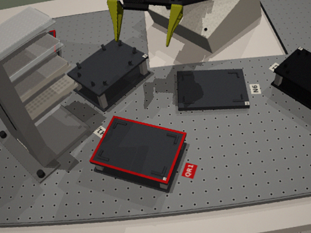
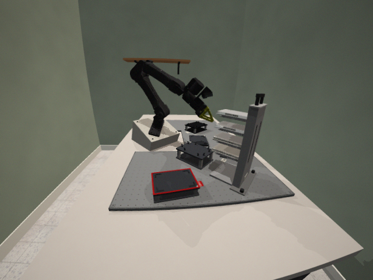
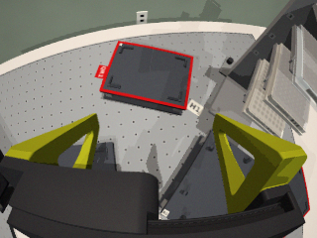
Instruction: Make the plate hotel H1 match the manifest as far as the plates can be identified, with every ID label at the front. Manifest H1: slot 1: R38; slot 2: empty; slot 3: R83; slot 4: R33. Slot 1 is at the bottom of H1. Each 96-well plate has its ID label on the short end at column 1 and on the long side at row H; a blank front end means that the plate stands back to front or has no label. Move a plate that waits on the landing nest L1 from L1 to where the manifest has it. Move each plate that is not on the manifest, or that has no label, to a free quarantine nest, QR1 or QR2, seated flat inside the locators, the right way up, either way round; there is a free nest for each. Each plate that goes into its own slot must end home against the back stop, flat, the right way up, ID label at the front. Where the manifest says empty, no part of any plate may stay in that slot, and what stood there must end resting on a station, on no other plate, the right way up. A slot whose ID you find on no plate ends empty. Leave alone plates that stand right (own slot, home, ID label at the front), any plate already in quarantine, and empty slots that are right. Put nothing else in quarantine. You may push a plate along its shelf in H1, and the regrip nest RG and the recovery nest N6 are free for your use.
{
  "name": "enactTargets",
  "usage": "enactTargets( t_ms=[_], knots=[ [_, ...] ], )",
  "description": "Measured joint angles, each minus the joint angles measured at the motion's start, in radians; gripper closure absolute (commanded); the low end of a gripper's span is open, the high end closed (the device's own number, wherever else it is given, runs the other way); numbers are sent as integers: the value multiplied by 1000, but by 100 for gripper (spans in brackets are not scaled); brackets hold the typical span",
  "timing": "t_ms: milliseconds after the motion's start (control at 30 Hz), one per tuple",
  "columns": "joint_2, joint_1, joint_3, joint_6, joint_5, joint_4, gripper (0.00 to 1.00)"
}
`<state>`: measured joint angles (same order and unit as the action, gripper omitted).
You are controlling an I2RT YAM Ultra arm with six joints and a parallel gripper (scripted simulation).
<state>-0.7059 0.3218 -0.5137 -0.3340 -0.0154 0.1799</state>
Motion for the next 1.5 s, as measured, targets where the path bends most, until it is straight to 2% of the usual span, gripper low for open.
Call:
enactTargets(
  t_ms=[533, 567, 667, 900, 1167, 1367, 1500],
  knots=[
    [0, 0, 0, 0, 0, 0, 0],
    [0, 0, 0, 0, 0, 0, 100],
    [-19, -17, -21, 10, 6, 29, 100],
    [-121, -103, -152, 72, 23, 157, 100],
    [-190, -200, -222, 148, 69, 275, 100],
    [-272, -270, -325, 208, 100, 397, 100],
    [-299, -330, -354, 252, 127, 457, 100]
  ],
)
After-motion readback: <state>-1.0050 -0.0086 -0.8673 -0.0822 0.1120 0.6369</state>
